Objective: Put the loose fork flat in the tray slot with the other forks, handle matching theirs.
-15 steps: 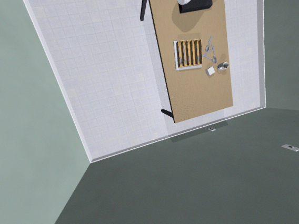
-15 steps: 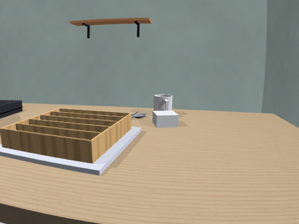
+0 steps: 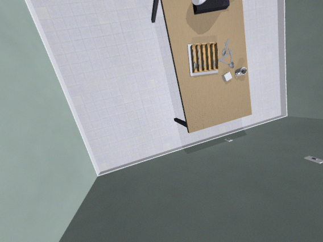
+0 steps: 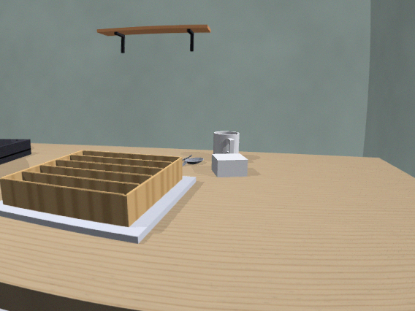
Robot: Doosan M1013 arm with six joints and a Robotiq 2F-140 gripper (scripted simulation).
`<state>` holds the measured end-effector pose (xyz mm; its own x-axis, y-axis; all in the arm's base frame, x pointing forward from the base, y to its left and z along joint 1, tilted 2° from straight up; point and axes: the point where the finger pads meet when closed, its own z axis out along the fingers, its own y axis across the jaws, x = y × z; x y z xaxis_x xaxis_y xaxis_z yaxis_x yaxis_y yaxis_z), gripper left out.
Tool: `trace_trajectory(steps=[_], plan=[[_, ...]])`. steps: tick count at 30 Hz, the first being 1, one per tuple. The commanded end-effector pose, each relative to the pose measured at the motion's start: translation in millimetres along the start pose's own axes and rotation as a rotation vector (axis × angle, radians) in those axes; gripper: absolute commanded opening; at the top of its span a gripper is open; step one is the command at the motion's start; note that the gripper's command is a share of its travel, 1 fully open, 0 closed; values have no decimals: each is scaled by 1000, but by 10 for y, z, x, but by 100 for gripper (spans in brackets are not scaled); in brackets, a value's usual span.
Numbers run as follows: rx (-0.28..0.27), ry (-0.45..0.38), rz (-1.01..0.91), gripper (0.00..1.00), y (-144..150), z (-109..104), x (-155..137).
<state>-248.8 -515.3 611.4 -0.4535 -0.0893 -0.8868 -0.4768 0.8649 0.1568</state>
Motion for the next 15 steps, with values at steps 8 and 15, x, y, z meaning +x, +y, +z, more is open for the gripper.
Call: trace_trajectory(steps=[8,15], plan=[[-4,3,5,100,-42,23,-3],[-34,27,48,100,-375,218,-17]])
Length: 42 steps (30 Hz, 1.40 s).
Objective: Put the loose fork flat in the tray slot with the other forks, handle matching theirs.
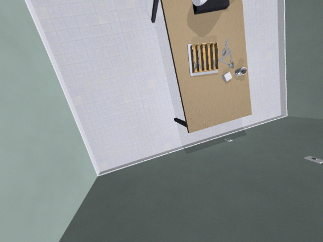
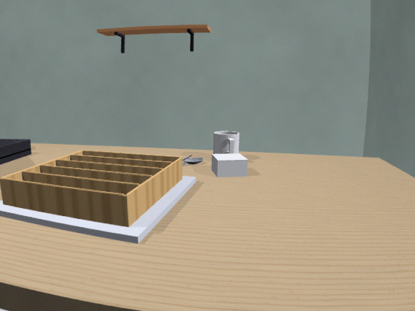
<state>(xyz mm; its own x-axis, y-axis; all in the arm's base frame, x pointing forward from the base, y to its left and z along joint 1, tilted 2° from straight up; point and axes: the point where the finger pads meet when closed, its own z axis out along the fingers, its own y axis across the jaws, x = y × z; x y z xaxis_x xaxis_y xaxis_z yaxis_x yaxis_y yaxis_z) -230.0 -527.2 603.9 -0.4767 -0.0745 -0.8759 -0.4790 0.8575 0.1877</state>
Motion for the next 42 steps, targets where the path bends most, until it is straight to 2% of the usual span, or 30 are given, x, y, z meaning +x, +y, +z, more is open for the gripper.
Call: trace_trajectory(steps=[1,5,10,16,19,21,22,24,27,30,32,35,36,38,39,40,42], plan=[[-22,19,32,100,-255,150,-22],[-40,35,57,100,-451,275,-41],[-95,96,140,100,-1087,757,-120],[-173,222,269,100,-1632,1347,-217],[-185,249,292,100,-1898,1651,-273],[-185,249,292,100,-1898,1651,-273],[-197,278,315,100,-2148,1970,-330],[-217,342,361,100,-2241,2166,-360],[-226,376,383,100,-2468,2520,-426],[-239,450,425,100,-2634,2888,-482],[-239,450,425,100,-2773,3132,-528],[-245,528,463,100,-2906,3529,-588],[-245,528,463,100,-2966,3660,-612],[-245,528,463,100,-2966,3660,-612],[-245,569,480,100,-3091,4047,-674],[-242,610,495,100,-3096,4153,-683],[-242,610,495,100,-3179,4391,-726]])
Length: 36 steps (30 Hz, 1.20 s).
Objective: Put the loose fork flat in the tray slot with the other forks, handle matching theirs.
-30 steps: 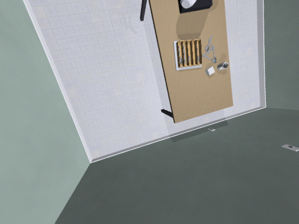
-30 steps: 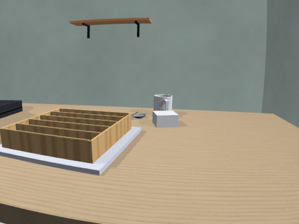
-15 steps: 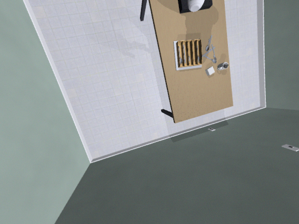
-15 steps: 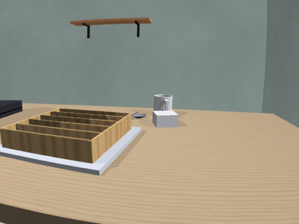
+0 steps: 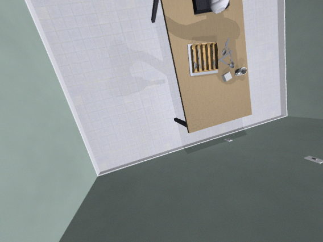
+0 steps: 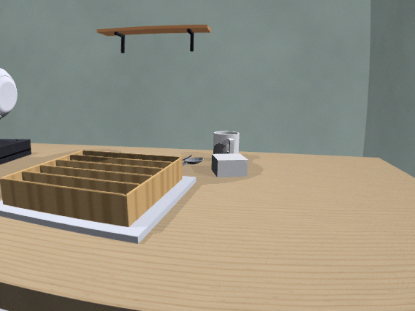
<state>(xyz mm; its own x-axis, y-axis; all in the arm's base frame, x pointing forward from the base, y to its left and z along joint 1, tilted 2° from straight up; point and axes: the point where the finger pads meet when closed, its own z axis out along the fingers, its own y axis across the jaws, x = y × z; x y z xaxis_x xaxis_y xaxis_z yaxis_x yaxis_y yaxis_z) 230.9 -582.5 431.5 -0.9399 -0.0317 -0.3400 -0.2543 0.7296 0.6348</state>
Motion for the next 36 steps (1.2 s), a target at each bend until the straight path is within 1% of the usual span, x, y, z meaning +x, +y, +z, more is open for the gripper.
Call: trace_trajectory(steps=[1,2,3,5,6,7,8,10,11,13,14,15,16,18,19,20,21,23,24,26,27,28,30,31,32,34,35,36], plan=[[15,87,55,100,-175,430,-502],[15,87,55,100,-211,517,-607],[25,125,74,100,-220,625,-696],[25,125,74,100,-280,809,-906],[38,162,92,100,-280,920,-990],[38,162,92,100,-305,1015,-1092],[54,198,109,100,-303,1131,-1177],[54,198,109,100,-341,1331,-1381],[72,233,124,100,-331,1448,-1456],[72,233,124,100,-331,1448,-1456],[91,267,138,100,-338,1772,-1724],[91,267,138,100,-343,1852,-1793],[113,299,150,100,-322,1947,-1839],[113,299,150,100,-327,2164,-2022],[137,329,160,100,-301,2289,-2088],[137,329,160,100,-298,2400,-2175],[162,358,168,100,-270,2525,-2237],[162,358,168,100,-252,2756,-2407],[189,384,175,100,-217,2880,-2461],[189,384,175,100,-187,3116,-2622],[216,408,180,100,-145,3244,-2672],[216,408,180,100,-126,3363,-2748],[216,408,180,100,-126,3363,-2748],[244,430,183,100,-32,3729,-2937],[273,449,185,100,8,3825,-2959],[273,449,185,100,62,4041,-3076],[302,466,184,100,116,4169,-3112],[302,466,184,100,151,4292,-3172]])
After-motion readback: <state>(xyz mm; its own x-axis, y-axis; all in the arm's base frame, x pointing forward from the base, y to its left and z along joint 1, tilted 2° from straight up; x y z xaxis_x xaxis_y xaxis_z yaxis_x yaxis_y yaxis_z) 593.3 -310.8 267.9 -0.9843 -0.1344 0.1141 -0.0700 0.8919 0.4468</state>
